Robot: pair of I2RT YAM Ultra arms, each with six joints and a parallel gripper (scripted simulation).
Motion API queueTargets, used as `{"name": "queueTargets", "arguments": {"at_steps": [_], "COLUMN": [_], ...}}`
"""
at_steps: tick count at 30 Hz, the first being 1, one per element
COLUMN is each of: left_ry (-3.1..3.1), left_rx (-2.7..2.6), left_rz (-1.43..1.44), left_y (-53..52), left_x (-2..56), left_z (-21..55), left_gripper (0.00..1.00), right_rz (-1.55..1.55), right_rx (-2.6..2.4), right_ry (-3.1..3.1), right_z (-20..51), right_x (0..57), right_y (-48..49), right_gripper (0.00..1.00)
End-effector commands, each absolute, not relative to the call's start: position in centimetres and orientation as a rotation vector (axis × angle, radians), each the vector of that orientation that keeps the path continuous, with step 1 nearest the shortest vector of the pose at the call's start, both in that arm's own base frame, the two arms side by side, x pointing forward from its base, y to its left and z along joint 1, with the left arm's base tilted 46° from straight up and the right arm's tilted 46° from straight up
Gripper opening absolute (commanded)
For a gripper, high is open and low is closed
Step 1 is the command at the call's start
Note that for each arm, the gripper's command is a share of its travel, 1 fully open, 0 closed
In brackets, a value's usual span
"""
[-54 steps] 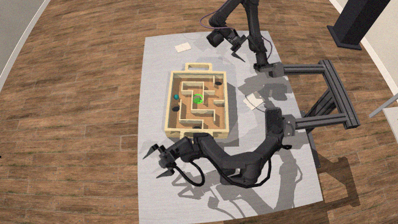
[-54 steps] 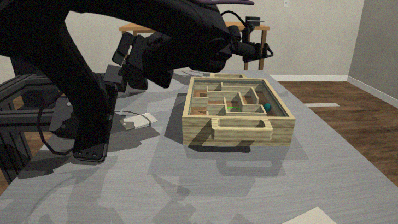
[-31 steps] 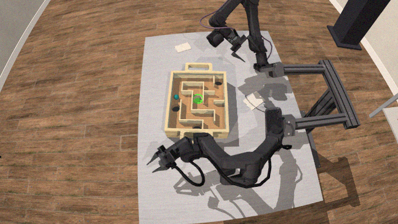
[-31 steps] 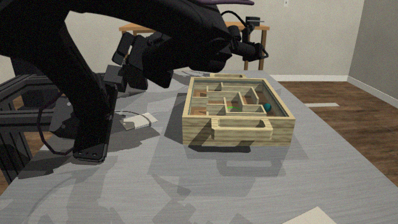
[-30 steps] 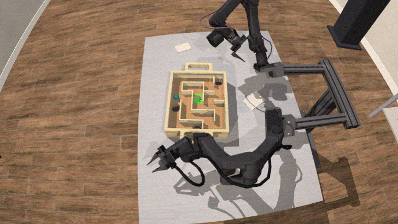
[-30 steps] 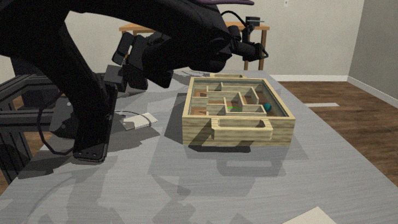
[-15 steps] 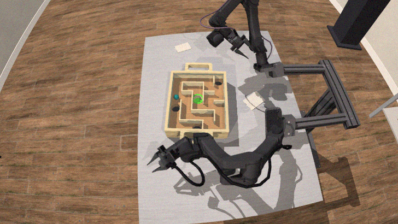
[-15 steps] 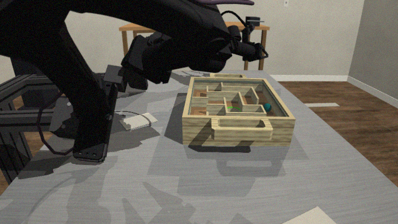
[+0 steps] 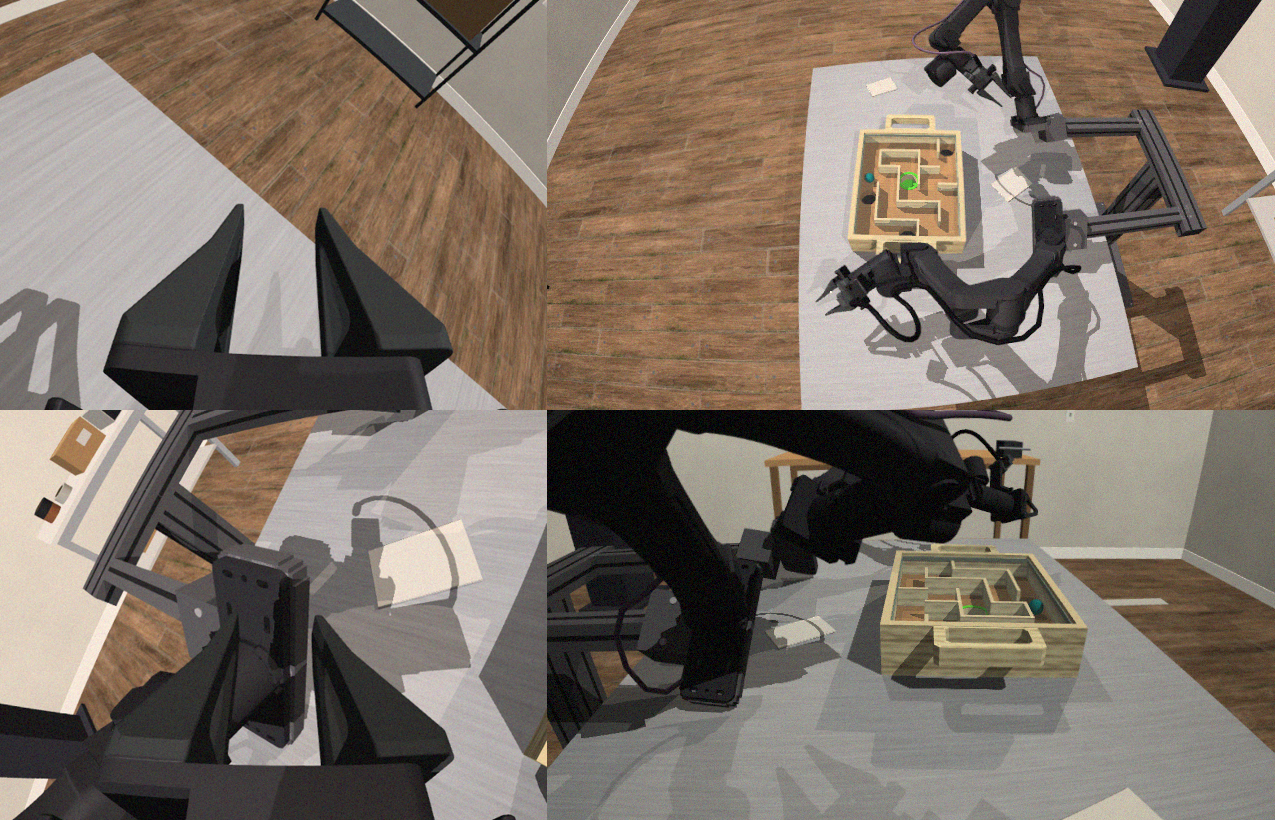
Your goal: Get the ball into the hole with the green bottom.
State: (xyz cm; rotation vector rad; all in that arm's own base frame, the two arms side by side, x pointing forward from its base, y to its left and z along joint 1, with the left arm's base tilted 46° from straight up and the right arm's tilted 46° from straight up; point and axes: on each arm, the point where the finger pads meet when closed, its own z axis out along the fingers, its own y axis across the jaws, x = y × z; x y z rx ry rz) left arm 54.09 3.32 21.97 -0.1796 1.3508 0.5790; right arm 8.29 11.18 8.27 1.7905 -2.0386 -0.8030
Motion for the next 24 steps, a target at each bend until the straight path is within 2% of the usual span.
{"name": "queueTargets", "arguments": {"at_steps": [1,7,10,11,14,18,21,24], "left_ry": [1.437,1.625,1.801,1.751,1.762,1.945,1.943,2.08], "left_rx": [-0.155,-0.136,-0.095,-0.123,-0.103,-0.052,-0.053,-0.01], "left_rz": [0.553,0.553,0.566,0.563,0.553,0.592,0.589,0.637], "left_y": [1.5,0.0,-1.5,-0.8,-1.6,-2.8,-3.0,-3.7], "left_x": [54.4,54.7,53.4,53.8,53.7,51.5,51.3,48.8], "left_z": [21.0,18.3,15.3,16.5,16.4,13.4,13.8,11.9], "left_gripper": [0.36,0.36,0.36,0.36,0.36,0.36,0.36,0.36], "right_rz": [-0.658,-0.309,-0.013,-0.082,-0.061,0.255,0.269,0.518], "right_rx": [1.802,1.658,1.519,1.535,1.545,1.362,1.353,1.173], "right_ry": [-2.103,-2.285,-2.456,-2.384,-2.415,-2.617,-2.619,-2.791], "right_z": [7.5,5.7,4.7,4.6,4.7,4.3,4.2,4.5], "right_x": [10.4,13.7,17.2,15.6,16.5,20.5,20.6,23.9], "right_y": [11.2,9.1,7.7,7.8,8.0,6.5,6.6,5.6], "right_gripper": [0.36,0.36,0.36,0.36,0.36,0.36,0.36,0.36]}}
